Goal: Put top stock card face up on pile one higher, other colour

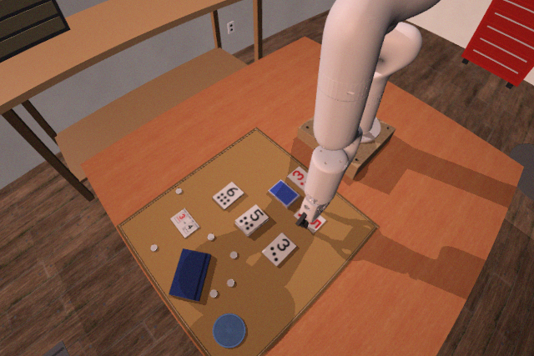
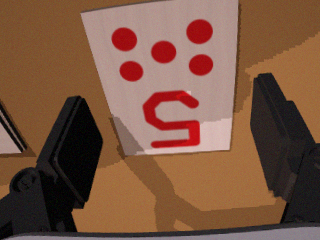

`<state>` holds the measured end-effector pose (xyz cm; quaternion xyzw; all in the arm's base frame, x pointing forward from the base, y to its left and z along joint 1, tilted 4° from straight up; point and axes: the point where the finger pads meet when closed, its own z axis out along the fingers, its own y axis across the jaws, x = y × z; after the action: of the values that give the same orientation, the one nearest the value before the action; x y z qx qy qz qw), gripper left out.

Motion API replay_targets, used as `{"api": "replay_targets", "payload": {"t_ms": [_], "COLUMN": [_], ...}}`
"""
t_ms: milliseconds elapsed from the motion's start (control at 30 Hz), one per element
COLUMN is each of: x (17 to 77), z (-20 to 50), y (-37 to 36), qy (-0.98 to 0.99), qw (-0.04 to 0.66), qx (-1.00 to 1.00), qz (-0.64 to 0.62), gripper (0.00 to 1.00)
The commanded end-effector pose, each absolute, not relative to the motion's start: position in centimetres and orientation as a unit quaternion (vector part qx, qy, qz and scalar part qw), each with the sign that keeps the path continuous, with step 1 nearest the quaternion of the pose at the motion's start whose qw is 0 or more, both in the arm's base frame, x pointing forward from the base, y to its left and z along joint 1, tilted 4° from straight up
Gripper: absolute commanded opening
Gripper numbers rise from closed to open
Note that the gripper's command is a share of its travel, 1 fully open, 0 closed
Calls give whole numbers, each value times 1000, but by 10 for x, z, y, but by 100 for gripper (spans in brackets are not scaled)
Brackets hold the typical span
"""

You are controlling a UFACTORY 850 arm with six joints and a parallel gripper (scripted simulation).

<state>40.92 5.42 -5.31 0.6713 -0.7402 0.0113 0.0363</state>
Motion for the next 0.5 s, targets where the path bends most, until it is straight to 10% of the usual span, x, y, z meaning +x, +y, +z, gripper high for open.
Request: {"api": "replay_targets", "payload": {"t_ms": [0, 467], "x": [410, 410], "z": [-53, -59], "y": [54, 54], "qy": [-740, -740], "qw": [36, 36], "qx": [671, 671], "qz": [12, 12], "gripper": [86, 86]}}
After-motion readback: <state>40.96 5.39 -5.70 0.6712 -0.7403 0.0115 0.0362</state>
